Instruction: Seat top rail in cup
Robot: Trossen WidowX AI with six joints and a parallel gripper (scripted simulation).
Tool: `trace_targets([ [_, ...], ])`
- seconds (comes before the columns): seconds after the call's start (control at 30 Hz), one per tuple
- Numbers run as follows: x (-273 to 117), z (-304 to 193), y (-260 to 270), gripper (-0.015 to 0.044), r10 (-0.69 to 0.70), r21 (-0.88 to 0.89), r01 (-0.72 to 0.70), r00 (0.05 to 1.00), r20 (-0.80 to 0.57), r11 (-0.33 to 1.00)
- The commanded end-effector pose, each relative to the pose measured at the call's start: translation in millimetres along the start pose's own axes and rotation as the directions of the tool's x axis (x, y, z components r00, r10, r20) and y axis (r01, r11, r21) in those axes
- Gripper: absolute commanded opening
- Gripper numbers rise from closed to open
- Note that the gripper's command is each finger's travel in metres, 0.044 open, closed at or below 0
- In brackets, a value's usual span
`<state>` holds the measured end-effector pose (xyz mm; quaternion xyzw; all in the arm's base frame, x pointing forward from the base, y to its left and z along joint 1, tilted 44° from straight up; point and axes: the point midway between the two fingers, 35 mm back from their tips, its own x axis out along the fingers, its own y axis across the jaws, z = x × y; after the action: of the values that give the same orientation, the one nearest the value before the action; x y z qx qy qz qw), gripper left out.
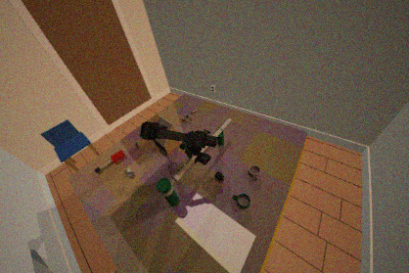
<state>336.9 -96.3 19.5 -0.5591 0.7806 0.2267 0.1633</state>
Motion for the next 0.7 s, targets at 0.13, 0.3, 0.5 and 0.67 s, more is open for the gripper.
trace_targets([
  [0.13, -2.7, -8.8, -1.2, 0.0000, -0.009, 0.002, 0.009, 1.000, -0.008, 1.000],
  [0.3, -2.7, -11.5, -1.5, 0.0000, -0.009, 0.002, 0.009, 1.000, -0.008, 1.000],
  [0.5, -2.6, -14.7, -1.8, 0.0000, -0.009, 0.002, 0.009, 1.000, -0.008, 1.000],
  [0.67, -2.6, -17.4, -1.9, 0.0000, -0.009, 0.002, 0.009, 1.000, -0.008, 1.000],
])
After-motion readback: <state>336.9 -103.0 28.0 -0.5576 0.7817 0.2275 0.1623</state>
